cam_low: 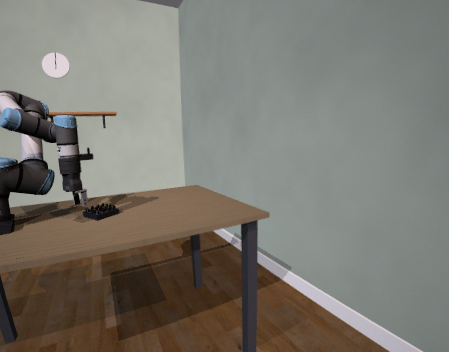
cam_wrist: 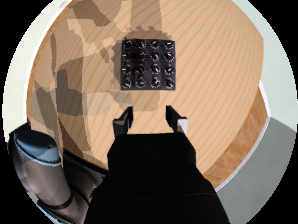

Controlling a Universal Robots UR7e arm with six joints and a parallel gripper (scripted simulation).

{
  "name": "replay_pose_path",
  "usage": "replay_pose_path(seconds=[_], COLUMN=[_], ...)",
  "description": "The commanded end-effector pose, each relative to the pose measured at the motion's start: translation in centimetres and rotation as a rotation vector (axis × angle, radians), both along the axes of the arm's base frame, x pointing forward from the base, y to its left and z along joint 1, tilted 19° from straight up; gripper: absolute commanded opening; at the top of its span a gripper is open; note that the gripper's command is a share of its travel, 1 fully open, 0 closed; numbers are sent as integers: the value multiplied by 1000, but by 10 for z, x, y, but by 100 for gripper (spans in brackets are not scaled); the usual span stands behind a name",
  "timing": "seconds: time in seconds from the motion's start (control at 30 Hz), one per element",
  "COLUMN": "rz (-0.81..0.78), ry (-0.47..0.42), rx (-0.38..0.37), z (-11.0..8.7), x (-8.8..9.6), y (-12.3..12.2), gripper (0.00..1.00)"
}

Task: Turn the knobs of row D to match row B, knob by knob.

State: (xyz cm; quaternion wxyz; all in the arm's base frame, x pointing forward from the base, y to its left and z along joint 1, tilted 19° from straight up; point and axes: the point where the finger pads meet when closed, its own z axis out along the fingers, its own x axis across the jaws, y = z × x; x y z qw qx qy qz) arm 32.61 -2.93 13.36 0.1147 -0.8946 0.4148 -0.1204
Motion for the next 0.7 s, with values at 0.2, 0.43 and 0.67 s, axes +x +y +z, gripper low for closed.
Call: replay_pose_path(seconds=[0.2,0.43,0.67], rz=[3,36,96], ry=[-1,-4,-9], rx=[-2,-13,-32], z=[0,1,3], x=[0,1,2], y=[0,1,3], gripper=[100,100,100])
